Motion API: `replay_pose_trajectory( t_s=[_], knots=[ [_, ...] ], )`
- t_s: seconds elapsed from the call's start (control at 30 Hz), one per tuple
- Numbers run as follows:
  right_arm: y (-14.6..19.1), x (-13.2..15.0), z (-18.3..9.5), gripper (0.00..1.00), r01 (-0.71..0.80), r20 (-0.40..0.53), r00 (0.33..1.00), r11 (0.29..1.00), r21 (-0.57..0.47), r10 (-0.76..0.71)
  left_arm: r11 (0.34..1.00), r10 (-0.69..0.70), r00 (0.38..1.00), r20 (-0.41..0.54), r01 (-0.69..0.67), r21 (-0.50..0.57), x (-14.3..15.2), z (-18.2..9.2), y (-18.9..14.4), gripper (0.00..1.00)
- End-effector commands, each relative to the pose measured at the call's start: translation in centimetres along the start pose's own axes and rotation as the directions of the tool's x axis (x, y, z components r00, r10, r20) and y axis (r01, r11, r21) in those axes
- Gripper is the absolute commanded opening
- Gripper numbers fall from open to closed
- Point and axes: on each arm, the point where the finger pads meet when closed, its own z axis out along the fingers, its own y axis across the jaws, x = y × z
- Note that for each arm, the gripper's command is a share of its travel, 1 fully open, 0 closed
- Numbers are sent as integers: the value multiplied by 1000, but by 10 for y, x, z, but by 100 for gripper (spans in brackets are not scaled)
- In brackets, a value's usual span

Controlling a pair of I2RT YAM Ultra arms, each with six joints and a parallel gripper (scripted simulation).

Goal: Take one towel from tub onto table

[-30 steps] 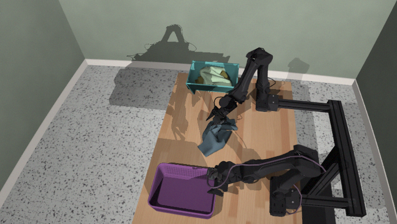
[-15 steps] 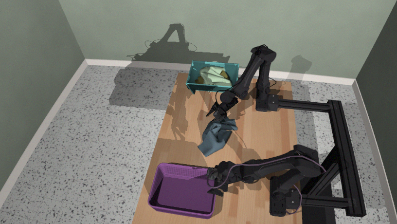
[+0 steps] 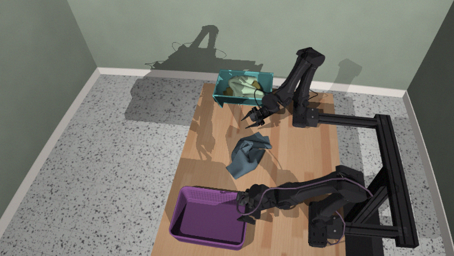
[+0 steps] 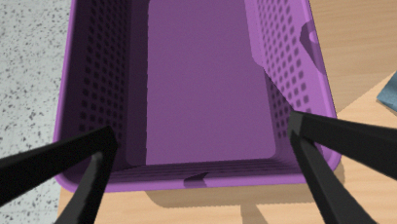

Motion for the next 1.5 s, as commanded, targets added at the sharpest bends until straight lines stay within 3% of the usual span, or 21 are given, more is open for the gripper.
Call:
replay_pose_trajectory(
  t_s=[0.0, 0.5, 0.97, 1.03, 1.07, 1.17, 1.23, 1.27, 1.47],
  knots=[
    [-23, -7, -13, 46, -118, 77, 991, 989, 87, 112, 1000, 1, 1000, 16, -2, 2, -6, -2, -1, 100],
    [-64, 12, -58, 46, -393, 234, 910, 893, 222, 342, 1000, 1, 1000, 16, -2, 2, -6, -2, -1, 100],
    [-108, 39, -102, 46, -649, 402, 752, 692, 316, 523, 1000, 1, 1000, 16, -2, 2, -6, -2, -1, 100],
    [-108, 39, -102, 46, -649, 402, 752, 692, 316, 523, 1000, 1, 1000, 16, -2, 2, -6, -2, -1, 100],
    [-123, 26, -112, 46, -685, 453, 716, 659, 311, 531, 1000, 1, 1000, 16, -2, 2, -6, -2, -1, 100],
    [-122, 45, -116, 46, -715, 458, 692, 617, 328, 558, 1000, 1, 1000, 16, -2, 2, -6, -2, -1, 100],
    [-128, 48, -122, 46, -746, 486, 660, 577, 332, 573, 1000, 1, 1000, 16, -2, 2, -6, -2, -1, 100],
    [-143, 35, -133, 46, -763, 522, 637, 562, 320, 568, 1000, 1, 1000, 16, -2, 2, -6, -2, -1, 100],
    [-161, 42, -155, 46, -757, 523, 641, 576, 309, 562, 1000, 1, 1000, 16, -2, 2, -6, -2, -1, 100]
  ],
)
